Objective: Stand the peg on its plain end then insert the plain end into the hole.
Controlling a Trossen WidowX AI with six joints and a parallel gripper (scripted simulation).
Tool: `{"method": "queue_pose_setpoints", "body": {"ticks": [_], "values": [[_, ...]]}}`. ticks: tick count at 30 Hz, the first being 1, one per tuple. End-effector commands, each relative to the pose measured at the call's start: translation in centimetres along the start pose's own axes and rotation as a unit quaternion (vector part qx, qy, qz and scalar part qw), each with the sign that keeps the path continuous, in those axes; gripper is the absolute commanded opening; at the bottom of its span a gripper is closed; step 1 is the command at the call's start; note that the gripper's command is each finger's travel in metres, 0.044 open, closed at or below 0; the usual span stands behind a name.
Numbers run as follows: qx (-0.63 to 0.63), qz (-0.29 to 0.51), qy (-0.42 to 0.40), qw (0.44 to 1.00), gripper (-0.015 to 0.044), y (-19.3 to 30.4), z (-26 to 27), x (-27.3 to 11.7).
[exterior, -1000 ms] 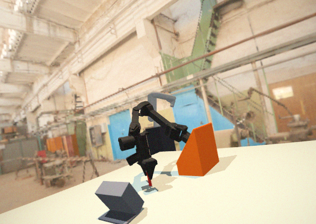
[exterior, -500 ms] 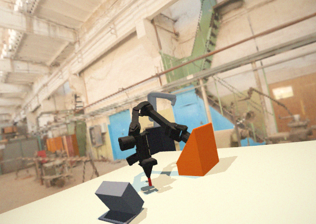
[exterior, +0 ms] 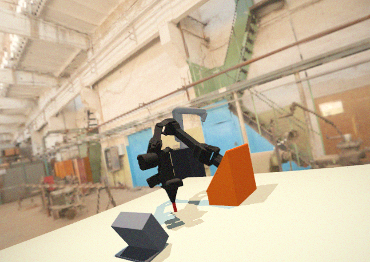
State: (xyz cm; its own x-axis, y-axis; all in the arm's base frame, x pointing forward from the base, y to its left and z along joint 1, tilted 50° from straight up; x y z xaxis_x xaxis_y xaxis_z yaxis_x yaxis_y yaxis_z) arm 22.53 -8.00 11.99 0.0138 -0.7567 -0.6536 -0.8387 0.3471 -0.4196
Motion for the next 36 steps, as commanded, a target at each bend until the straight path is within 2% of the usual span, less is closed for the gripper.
{"method": "queue_pose_setpoints", "body": {"ticks": [1, 14, 36], "values": [[0.003, 0.0, 0.001, 1.0, 0.0, -0.1, 0.1, -1.3], [0.001, -0.001, 0.004, 1.0, 0.0, 0.0, 0.6, -5.3], [0.035, -0.001, -0.058, 0.998, 0.0, 0.6, 1.5, -4.0]]}}
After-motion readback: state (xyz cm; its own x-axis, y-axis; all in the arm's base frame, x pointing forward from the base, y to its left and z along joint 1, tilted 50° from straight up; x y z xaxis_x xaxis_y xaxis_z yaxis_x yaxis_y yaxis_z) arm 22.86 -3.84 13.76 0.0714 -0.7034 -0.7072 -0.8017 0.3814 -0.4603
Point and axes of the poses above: the point midway between the two fingers, 35 mm back from their tips, its own x axis out along the fingers, its own z axis across the jaws, y = z × x, the point moved 7 cm from there along -x, back along the fingers, and after that the axes turned 4 degrees about x, right-handed, at the moved point
